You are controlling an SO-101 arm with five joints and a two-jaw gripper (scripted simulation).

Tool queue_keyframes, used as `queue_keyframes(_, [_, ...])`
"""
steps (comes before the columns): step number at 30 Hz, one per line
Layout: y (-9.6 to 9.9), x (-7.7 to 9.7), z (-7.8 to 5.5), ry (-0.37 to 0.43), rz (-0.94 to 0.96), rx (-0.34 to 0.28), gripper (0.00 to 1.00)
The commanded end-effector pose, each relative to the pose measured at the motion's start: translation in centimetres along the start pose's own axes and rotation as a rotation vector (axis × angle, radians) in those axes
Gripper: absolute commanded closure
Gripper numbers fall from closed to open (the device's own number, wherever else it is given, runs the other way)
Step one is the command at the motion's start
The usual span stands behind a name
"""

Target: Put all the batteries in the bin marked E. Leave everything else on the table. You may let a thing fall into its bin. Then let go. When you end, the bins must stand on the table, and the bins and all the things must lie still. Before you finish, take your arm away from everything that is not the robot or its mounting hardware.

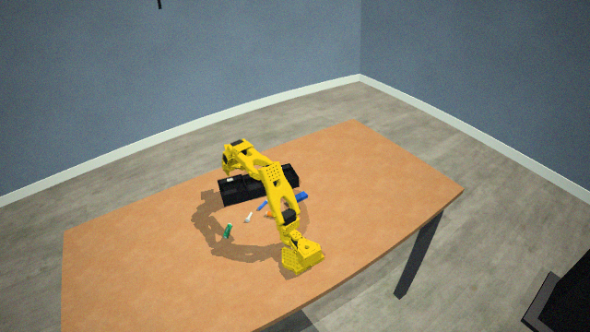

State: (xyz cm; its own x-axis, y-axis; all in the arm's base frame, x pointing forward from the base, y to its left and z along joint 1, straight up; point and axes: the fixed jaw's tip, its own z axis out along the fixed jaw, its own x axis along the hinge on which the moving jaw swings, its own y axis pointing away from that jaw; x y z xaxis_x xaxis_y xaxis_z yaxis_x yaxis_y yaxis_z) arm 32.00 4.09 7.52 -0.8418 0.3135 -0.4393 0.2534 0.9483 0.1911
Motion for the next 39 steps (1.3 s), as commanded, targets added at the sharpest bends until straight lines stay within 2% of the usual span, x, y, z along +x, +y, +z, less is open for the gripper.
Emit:
queue_keyframes(1, [0.64,-0.99,-1.07,-0.042,0.004,-0.023,0.0])
queue_keyframes(16, [0.64,-0.99,-1.07,-0.042,0.004,-0.023,0.0])
queue_keyframes(17, [0.52,-0.71,-0.59,-0.015,0.004,-0.01,0.0])
queue_keyframes(39, [0.52,-0.71,-0.59,-0.015,0.004,-0.01,0.0])
